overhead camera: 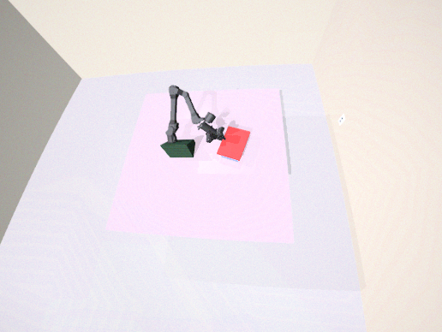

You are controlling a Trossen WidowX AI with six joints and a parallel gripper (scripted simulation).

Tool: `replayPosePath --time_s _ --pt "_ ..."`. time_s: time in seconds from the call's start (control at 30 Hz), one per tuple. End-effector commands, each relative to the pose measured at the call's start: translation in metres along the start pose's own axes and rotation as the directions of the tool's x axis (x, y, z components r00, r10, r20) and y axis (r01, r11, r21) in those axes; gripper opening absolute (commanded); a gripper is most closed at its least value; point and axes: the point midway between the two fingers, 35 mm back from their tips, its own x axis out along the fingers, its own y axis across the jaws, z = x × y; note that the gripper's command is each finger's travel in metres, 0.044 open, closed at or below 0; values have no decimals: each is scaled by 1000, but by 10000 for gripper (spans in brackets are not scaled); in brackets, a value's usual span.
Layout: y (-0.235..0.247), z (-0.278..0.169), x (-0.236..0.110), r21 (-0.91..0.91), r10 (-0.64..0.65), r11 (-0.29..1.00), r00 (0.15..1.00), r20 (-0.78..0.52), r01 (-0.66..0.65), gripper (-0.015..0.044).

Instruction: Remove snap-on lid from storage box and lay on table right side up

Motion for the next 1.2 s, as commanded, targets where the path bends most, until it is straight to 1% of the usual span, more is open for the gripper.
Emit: replayPosePath --time_s 0.0,1.17 --pt "0 0 0 2 -2 1000 1000 0 2 0" --pt "5 0 -5 0 0 1000 1000 0 0 0"
